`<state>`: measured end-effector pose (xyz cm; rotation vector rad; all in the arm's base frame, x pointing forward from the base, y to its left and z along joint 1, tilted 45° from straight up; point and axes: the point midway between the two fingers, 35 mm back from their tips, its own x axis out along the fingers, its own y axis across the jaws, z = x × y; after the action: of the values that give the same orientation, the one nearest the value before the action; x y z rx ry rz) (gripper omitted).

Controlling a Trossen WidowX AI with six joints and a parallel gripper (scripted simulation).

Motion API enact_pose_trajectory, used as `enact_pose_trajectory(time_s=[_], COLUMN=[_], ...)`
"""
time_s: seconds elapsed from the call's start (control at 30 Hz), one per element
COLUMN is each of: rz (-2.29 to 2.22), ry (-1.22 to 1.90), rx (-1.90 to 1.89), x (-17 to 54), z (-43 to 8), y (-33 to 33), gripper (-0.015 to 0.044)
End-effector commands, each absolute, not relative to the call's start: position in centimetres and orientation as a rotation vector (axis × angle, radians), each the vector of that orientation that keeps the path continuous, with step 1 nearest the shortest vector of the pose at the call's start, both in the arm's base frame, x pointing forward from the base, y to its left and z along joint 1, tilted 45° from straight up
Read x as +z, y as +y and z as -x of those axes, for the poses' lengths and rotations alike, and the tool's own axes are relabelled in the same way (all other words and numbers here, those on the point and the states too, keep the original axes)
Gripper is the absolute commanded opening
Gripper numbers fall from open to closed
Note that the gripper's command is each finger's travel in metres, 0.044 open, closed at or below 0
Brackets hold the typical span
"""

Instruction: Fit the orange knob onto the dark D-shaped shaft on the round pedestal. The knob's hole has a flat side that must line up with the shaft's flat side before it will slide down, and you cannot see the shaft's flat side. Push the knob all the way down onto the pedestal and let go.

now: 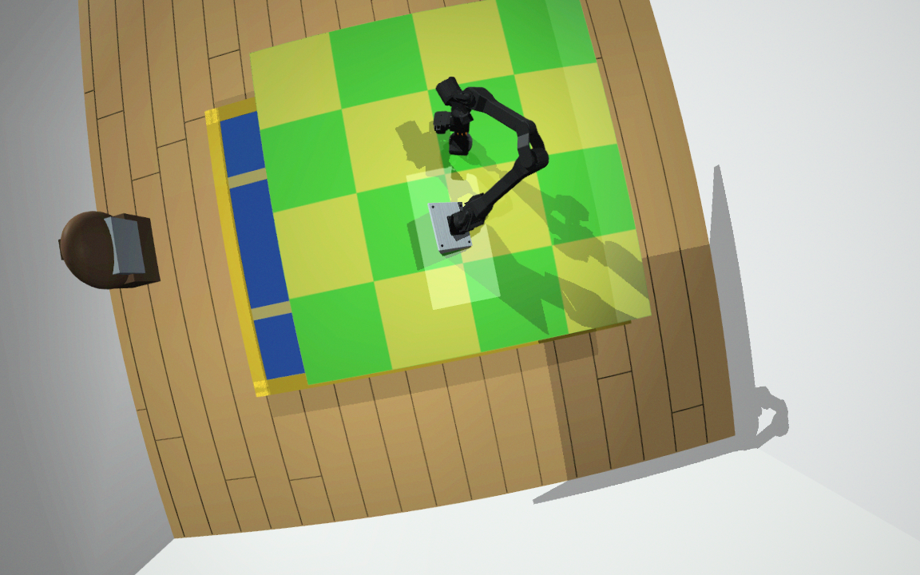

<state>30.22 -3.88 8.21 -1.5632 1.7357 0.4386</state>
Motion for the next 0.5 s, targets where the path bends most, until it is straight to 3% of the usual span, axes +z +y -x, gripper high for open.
enact_pose_trajectory(time_s=[0.0, 0.47], rz=[1.593, 1.593], ry=[1.728, 1.728], rx=[0.472, 0.472], x=[8.42, 8.37], z=[-30.74, -30.86], y=[-3.89, -3.9], gripper=[0.0, 0.0])
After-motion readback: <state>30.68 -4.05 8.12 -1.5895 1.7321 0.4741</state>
